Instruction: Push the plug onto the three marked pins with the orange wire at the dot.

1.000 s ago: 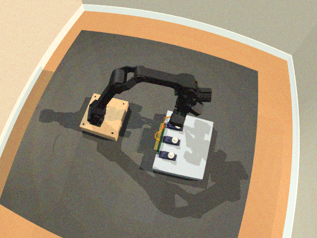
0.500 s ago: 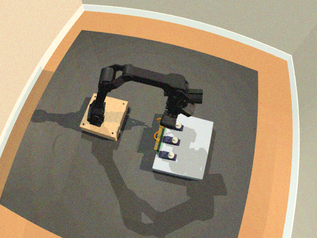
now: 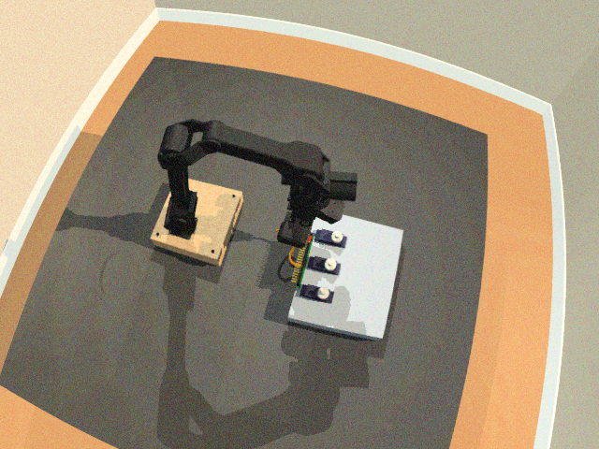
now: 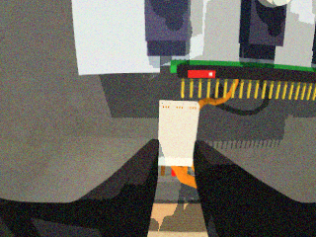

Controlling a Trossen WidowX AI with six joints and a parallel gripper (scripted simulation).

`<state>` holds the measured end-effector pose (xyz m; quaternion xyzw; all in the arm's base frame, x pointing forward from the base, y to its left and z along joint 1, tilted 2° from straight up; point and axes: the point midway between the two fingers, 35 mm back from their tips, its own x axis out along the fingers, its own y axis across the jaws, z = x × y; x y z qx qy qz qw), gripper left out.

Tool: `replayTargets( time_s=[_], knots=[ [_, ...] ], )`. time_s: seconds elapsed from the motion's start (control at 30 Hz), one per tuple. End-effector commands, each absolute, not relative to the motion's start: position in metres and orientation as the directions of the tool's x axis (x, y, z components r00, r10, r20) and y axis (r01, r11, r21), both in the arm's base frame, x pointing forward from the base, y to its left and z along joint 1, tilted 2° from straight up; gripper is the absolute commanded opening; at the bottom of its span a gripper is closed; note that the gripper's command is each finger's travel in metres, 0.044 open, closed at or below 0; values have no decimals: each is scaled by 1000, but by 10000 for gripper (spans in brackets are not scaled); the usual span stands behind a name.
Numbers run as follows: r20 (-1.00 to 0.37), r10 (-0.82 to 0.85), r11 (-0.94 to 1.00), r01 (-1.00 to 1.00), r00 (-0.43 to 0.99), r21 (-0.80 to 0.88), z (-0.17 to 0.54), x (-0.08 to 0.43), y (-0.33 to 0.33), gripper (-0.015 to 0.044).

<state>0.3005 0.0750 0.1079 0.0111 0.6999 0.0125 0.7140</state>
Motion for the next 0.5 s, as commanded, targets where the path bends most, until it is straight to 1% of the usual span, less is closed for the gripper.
replayTargets(
  time_s=[0.0,0.3,0.47],
  knots=[
    [-999,33,999,-19,14,33,104,283,67,0],
    [-999,32,999,-40,12,31,96,251,54,0],
    [-999,32,999,-42,11,31,92,249,53,0]
  ],
)
